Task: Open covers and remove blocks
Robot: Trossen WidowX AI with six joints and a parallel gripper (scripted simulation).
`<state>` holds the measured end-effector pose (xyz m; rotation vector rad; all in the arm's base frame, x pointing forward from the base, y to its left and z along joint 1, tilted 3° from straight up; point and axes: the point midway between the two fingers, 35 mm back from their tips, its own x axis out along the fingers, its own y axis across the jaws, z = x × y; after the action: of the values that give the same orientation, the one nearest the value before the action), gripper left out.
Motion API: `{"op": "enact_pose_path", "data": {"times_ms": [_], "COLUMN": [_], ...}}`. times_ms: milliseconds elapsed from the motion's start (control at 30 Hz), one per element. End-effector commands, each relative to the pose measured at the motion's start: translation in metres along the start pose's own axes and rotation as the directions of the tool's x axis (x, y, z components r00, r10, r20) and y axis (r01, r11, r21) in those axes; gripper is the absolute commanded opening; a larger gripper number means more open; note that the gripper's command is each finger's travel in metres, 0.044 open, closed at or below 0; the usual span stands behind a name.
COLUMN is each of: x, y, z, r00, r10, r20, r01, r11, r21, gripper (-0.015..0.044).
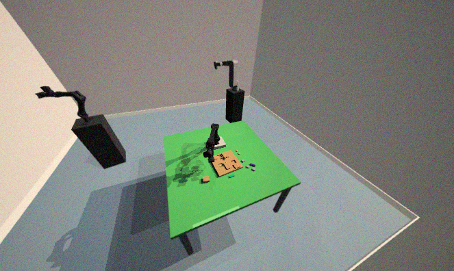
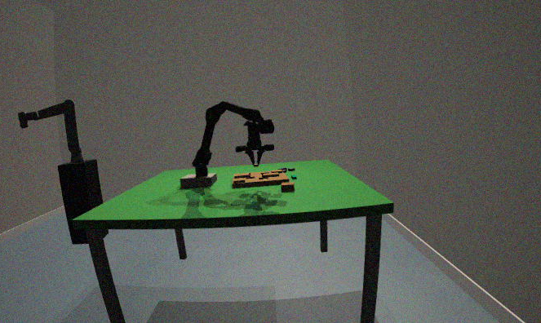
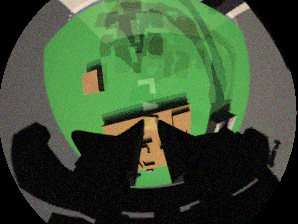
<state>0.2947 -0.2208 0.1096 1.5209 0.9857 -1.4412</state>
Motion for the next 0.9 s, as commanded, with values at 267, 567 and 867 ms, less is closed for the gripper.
{"op": "enact_pose_path", "data": {"times_ms": [267, 567, 867], "x": [0.001, 0.002, 0.016], "y": [-0.015, -0.024, -0.022], "z": [0.044, 0.063, 0.064], "r00": [1.000, 1.000, 1.000], "r10": [0.001, 0.000, 0.000], "r20": [-0.001, 0.001, 0.001], "r01": [-0.001, 0.000, 0.000], "r11": [1.000, 1.000, 1.000], "r21": [-0.005, -0.005, -0.005], "gripper": [0.0080, 0.0080, 0.0080]}}
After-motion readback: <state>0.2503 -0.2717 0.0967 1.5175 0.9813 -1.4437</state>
